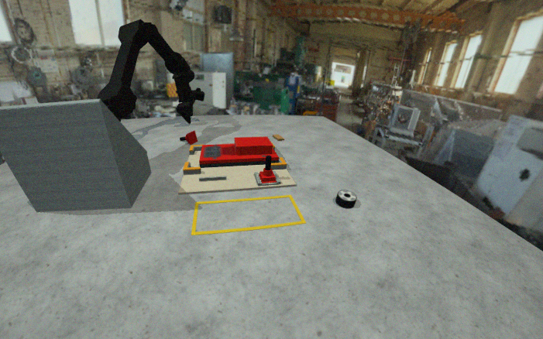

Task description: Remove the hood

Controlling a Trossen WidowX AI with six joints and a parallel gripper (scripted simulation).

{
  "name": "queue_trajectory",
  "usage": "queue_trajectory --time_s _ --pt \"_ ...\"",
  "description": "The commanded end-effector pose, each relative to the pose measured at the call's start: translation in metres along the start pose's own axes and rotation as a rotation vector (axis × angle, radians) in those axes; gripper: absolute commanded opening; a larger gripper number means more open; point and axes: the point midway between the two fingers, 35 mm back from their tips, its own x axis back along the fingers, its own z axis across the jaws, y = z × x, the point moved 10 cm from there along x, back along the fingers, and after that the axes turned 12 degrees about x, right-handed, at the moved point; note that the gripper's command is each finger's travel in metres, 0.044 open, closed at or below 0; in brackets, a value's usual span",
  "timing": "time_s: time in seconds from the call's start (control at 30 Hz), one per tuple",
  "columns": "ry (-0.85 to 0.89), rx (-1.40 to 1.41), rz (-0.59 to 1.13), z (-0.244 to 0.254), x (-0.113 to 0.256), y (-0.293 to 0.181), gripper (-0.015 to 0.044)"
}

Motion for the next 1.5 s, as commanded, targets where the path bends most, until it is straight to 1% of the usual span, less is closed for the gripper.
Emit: queue_trajectory --time_s 0.0,0.2,0.33,0.47,0.63,0.77,0.97,1.2,1.27,1.47 --pt "-0.099 0.036 -0.036 -0.039 -0.009 0.048 0.044" --pt "-0.229 0.049 -0.048 -0.097 -0.012 0.102 0.044" --pt "-0.283 0.046 -0.038 -0.123 -0.01 0.121 0.044" --pt "-0.339 0.06 0.007 -0.161 -0.006 0.143 0.044" --pt "-0.377 0.094 0.094 -0.223 0.008 0.169 0.044" --pt "-0.369 0.108 0.158 -0.275 0.027 0.183 0.044" --pt "-0.318 0.058 0.199 -0.358 0.07 0.191 0.044" --pt "-0.176 0.01 0.171 -0.44 0.125 0.174 0.044" --pt "-0.159 0.008 0.163 -0.447 0.13 0.17 0.044" --pt "-0.159 0.008 0.162 -0.447 0.13 0.17 0.044"
